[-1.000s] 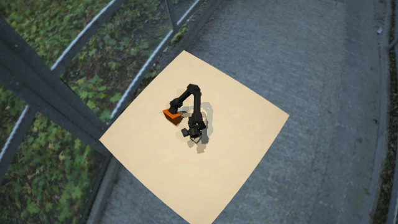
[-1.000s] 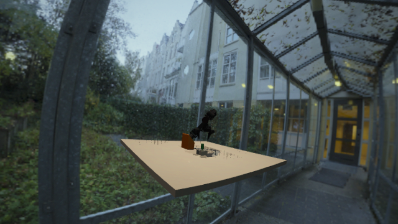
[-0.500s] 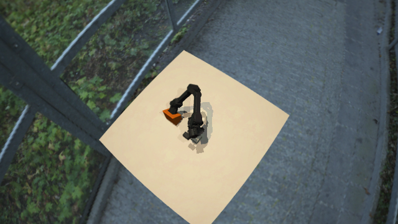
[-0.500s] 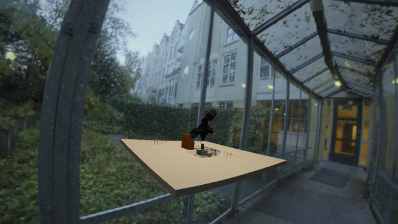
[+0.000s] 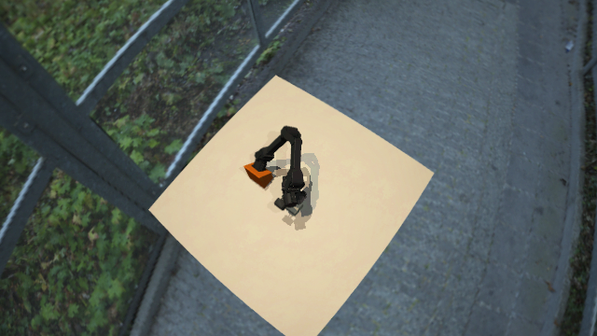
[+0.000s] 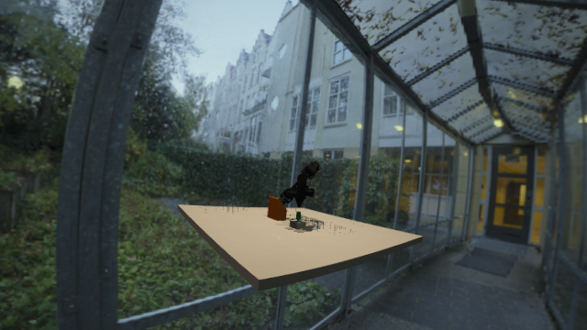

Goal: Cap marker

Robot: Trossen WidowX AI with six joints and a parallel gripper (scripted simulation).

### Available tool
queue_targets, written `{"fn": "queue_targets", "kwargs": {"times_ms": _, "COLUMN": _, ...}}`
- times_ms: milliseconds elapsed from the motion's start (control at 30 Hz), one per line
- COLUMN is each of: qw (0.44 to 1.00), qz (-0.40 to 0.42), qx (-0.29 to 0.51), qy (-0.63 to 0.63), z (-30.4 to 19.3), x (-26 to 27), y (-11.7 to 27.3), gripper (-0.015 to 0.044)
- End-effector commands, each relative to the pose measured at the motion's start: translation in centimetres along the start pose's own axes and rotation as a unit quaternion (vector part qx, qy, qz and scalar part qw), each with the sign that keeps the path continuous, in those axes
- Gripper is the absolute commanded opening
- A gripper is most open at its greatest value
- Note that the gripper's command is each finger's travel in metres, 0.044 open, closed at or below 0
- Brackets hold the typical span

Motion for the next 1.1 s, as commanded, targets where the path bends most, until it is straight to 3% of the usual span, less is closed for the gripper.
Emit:
{"fn": "queue_targets", "kwargs": {"times_ms": 0, "qw": 1.000, "qz": 0.002, "qx": -0.001, "qy": 0.000, "z": 0.0, "x": 0.0, "y": -0.5, "gripper": 0.0000}}
{"fn": "queue_targets", "kwargs": {"times_ms": 733, "qw": 1.000, "qz": 0.002, "qx": -0.001, "qy": 0.000, "z": 0.1, "x": 0.1, "y": -3.7, "gripper": 0.0000}}
{"fn": "queue_targets", "kwargs": {"times_ms": 967, "qw": 1.000, "qz": 0.000, "qx": -0.003, "qy": 0.003, "z": 0.1, "x": 0.0, "y": -3.0, "gripper": 0.0000}}
{"fn": "queue_targets", "kwargs": {"times_ms": 1067, "qw": 1.000, "qz": -0.002, "qx": -0.003, "qy": 0.002, "z": 0.4, "x": -0.1, "y": 0.5, "gripper": 0.0000}}
Point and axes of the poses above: the point midway between the two fingers, 35 mm back from their tips, its own y axis back along the fingers, its own x axis across the jaws, z = x × y, the point moved 6 cm from there along y, back along the fingers, and after that the axes turned 14 degrees about -y, right-handed, at the moved point
